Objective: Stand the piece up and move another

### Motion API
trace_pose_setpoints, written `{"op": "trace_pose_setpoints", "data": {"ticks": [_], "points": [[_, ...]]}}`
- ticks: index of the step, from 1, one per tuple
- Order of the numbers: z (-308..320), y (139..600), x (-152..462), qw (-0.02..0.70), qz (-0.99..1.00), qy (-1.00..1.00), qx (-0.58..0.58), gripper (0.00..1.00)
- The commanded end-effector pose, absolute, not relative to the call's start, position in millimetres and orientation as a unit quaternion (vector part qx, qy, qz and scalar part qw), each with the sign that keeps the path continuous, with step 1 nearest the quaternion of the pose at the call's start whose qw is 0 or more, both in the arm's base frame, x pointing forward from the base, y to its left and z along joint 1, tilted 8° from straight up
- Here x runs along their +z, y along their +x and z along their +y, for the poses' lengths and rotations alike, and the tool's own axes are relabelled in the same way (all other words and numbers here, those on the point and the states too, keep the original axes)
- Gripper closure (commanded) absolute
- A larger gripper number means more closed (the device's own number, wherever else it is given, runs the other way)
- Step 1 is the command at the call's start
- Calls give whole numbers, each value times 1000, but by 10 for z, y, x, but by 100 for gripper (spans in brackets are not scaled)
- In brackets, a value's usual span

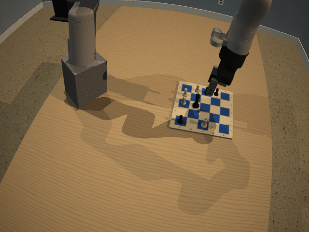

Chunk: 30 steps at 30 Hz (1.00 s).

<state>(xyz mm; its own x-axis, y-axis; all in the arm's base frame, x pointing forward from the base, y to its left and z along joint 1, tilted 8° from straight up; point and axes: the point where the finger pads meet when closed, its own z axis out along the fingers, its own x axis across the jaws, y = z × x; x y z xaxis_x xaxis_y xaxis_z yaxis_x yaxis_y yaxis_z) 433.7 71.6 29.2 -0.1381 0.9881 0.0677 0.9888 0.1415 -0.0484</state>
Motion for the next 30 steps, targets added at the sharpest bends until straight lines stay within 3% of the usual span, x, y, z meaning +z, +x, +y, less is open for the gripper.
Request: {"op": "trace_pose_setpoints", "data": {"ticks": [1,30], "points": [[699,4347,308,40,-753,-657,-5,0],[426,4431,368,35,-696,-717,-36,0]]}}
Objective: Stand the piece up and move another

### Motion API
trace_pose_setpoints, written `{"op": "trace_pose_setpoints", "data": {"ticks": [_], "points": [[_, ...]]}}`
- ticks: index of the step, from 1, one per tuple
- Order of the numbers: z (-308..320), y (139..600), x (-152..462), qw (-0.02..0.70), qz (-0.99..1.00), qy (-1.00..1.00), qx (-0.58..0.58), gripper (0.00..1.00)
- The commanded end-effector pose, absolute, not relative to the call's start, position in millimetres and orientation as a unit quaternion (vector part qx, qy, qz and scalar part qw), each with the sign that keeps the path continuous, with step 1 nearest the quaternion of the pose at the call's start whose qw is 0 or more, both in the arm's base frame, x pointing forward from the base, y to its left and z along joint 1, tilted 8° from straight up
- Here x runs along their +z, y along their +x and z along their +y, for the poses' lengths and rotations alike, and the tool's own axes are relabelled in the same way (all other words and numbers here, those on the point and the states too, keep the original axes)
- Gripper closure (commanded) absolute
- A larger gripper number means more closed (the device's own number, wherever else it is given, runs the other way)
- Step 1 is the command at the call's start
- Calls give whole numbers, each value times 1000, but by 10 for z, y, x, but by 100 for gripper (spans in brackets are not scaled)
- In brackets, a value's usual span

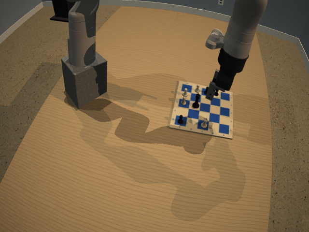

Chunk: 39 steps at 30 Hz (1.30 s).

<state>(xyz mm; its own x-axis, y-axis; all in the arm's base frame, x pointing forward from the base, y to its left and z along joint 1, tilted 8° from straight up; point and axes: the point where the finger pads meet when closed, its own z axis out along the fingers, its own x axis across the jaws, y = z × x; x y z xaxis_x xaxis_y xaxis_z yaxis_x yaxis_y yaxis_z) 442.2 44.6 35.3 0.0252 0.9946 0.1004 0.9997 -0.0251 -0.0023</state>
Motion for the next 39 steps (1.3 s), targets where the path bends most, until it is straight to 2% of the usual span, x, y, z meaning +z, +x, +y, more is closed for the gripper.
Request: {"op": "trace_pose_setpoints", "data": {"ticks": [1,39], "points": [[426,4431,368,35,-696,-717,-36,0],[196,4489,420,28,-647,-760,-60,0]]}}
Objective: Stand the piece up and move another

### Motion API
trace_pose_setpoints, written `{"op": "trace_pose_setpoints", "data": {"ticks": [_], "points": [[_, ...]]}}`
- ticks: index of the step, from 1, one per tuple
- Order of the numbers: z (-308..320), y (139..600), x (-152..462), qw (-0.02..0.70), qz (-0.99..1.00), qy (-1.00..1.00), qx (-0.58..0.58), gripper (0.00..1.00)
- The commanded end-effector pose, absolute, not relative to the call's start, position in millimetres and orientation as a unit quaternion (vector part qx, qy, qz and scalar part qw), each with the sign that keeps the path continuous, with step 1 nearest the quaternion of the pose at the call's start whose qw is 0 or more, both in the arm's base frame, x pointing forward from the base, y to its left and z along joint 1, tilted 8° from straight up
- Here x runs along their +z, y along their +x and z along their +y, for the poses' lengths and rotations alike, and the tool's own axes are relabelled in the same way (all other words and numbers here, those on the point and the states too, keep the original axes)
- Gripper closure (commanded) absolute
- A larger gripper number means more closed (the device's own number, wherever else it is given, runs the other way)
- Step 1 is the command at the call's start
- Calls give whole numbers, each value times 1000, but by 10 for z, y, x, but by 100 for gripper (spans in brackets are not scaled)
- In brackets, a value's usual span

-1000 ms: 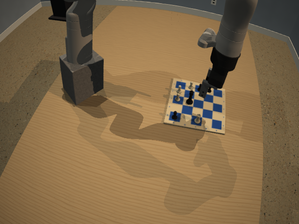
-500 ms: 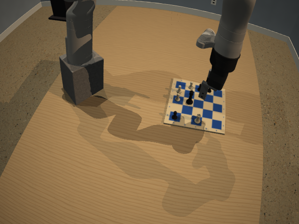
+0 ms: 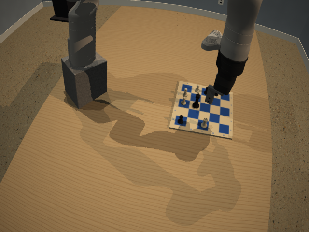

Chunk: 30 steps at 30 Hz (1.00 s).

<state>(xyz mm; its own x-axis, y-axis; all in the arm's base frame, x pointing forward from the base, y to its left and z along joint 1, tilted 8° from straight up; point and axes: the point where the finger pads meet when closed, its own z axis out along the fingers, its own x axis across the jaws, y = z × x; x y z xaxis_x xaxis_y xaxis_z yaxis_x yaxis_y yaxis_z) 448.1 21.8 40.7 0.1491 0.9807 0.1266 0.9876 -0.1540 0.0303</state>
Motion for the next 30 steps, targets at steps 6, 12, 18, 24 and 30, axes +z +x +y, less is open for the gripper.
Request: {"op": "trace_pose_setpoints", "data": {"ticks": [6,12,18,24,30], "points": [[187,4491,422,28,-645,-761,-61,0],[181,4492,424,28,-644,-762,-61,0],[181,4492,424,28,-644,-762,-61,0],[181,4492,423,28,-644,-762,-61,0],[175,4480,406,27,-659,-749,-60,0]]}}
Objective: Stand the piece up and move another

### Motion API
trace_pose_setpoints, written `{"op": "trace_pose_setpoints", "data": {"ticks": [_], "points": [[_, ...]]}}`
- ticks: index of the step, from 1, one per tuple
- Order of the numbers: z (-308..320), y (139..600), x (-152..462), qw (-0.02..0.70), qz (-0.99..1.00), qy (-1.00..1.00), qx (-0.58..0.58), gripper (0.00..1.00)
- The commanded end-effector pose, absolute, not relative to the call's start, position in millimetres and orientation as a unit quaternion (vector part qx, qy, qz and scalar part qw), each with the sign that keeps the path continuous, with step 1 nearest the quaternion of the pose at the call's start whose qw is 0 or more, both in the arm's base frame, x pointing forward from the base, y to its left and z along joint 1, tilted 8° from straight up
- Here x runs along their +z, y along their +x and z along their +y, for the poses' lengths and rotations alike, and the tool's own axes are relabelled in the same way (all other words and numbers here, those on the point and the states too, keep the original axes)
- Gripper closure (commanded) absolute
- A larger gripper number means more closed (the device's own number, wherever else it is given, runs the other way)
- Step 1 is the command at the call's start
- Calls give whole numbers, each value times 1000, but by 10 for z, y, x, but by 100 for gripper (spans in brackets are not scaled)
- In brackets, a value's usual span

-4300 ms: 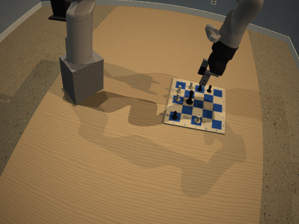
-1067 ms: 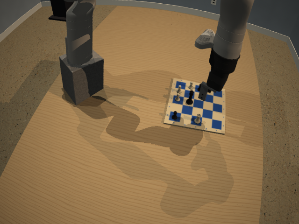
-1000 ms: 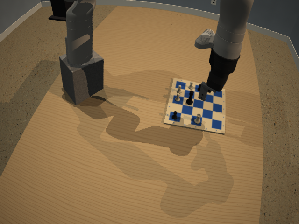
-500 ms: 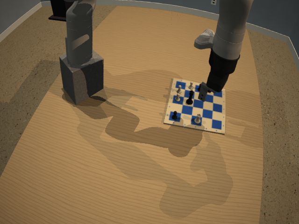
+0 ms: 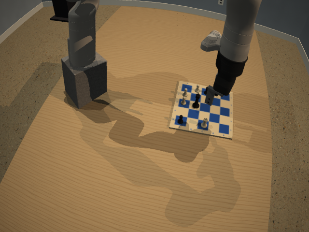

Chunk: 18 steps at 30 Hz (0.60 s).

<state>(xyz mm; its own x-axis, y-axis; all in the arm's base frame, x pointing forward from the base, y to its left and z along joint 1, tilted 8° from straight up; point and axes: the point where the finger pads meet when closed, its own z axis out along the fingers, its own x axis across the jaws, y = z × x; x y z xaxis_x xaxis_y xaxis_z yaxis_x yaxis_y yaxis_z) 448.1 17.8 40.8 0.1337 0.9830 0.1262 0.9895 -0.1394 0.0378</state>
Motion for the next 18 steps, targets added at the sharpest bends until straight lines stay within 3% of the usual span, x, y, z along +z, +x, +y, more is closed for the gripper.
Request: {"op": "trace_pose_setpoints", "data": {"ticks": [1,18], "points": [[173,4475,399,27,-665,-744,-60,0],[119,4380,183,14,-847,-529,-54,0]]}}
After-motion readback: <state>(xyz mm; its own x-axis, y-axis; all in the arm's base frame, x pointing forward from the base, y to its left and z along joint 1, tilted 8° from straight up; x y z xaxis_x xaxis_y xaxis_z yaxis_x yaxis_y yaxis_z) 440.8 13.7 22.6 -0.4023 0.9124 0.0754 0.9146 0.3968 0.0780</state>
